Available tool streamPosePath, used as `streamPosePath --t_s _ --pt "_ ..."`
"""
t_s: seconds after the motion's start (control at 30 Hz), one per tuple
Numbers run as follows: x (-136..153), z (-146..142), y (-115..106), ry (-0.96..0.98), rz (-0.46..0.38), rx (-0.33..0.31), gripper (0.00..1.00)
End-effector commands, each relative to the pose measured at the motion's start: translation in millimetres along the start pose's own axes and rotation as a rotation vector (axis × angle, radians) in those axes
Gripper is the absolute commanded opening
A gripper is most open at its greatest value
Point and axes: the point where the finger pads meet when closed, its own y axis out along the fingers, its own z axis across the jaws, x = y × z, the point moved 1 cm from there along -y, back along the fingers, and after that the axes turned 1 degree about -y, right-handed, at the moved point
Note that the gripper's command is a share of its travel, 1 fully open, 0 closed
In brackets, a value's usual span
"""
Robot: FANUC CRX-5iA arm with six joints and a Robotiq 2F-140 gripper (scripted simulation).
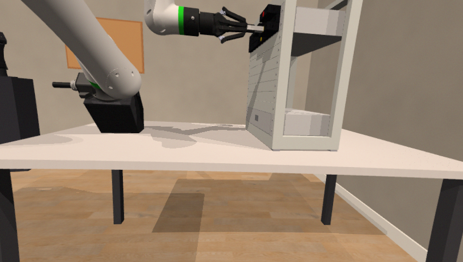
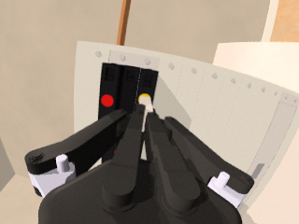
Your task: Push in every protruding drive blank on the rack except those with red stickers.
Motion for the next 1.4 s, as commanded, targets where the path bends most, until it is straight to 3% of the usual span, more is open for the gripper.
streamPosePath --t_s 0.0,1.37 --pt "0 0 0 0.000 0.000 0.000 0.00" --pt "0 0 21 0.000 0.000 0.000 0.00"
